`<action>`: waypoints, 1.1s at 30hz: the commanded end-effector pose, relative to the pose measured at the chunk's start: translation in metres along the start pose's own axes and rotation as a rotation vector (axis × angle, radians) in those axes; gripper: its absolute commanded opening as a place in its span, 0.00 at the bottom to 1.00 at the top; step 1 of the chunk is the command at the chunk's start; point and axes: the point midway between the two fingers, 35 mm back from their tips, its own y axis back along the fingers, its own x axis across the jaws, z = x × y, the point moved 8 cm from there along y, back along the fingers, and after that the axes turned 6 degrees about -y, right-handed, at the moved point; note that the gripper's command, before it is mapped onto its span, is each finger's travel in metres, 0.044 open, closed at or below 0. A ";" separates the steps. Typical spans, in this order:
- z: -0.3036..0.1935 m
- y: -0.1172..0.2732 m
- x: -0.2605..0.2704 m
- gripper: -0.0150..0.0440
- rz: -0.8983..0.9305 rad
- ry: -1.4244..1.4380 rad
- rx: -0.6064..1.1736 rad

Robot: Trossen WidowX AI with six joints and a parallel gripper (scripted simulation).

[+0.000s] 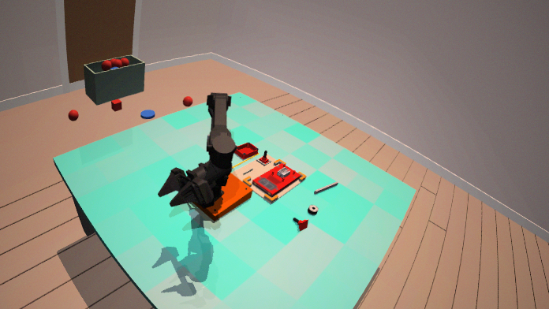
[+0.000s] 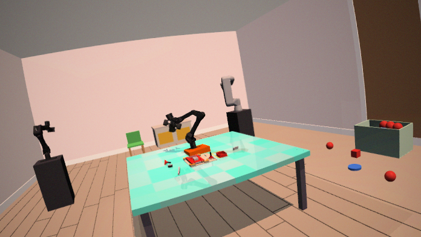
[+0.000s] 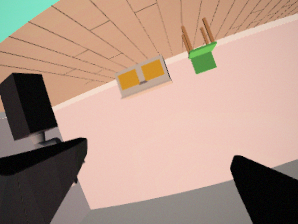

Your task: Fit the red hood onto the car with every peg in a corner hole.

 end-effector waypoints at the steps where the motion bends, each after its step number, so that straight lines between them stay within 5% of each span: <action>1: 0.019 0.011 -0.014 1.00 -0.081 -0.074 -0.087; 33: 0.112 0.169 -0.053 1.00 -0.454 -0.463 -0.885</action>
